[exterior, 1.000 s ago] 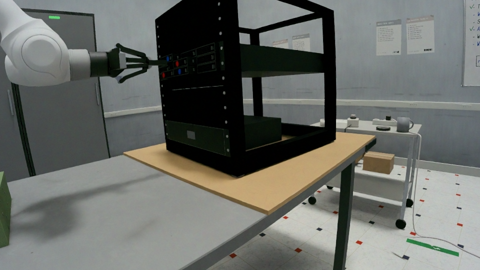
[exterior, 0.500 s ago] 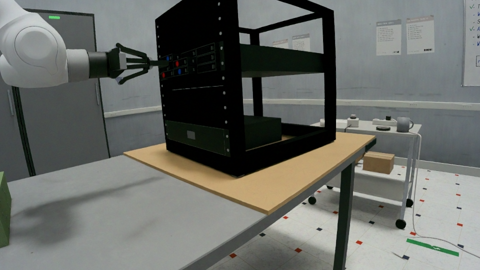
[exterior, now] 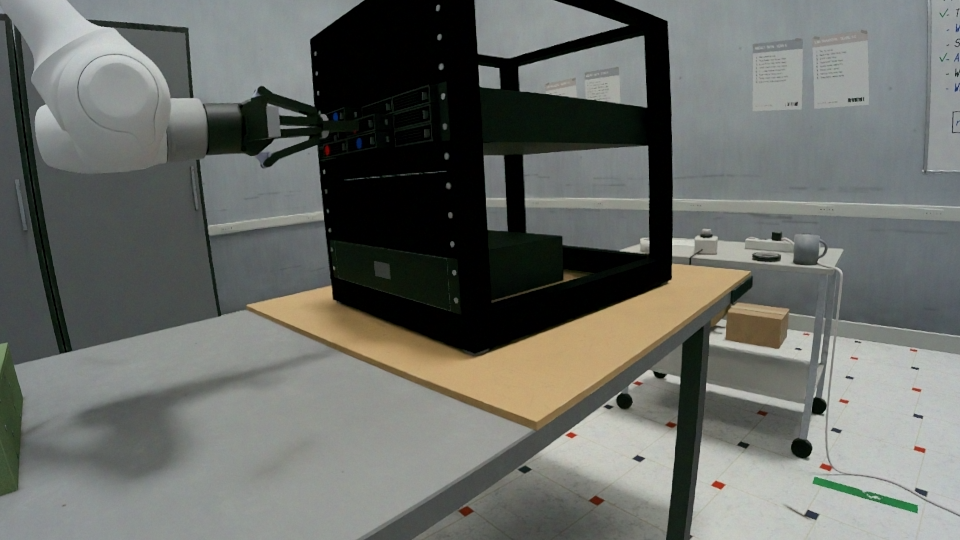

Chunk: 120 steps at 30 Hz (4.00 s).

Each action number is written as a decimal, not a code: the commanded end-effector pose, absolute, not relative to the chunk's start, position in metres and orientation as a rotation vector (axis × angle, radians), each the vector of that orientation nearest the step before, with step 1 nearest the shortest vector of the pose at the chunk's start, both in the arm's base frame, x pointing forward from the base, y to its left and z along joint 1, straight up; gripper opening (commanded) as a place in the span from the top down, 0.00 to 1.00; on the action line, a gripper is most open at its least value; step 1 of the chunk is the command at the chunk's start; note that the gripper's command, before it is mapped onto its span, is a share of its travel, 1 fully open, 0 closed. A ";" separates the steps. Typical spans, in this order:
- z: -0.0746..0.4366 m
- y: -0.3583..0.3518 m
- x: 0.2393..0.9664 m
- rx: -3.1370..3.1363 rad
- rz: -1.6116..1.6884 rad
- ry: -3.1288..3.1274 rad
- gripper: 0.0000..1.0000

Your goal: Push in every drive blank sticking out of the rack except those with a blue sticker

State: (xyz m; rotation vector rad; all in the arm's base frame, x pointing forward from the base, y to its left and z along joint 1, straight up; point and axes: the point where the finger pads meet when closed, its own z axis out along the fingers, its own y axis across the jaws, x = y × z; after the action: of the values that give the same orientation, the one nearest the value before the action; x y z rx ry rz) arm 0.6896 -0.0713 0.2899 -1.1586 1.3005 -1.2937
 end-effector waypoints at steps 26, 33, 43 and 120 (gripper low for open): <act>0.290 -0.071 0.690 -1.158 -1.294 1.300 0.90; 0.290 -0.071 0.691 -1.158 -1.294 1.300 0.90; 0.290 -0.072 0.700 -1.158 -1.294 1.300 0.90; 0.290 -0.076 0.726 -1.158 -1.294 1.300 0.90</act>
State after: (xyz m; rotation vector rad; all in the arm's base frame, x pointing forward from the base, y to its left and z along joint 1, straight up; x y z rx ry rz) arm 0.7255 -0.0755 0.2897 -1.1587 1.3006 -1.2937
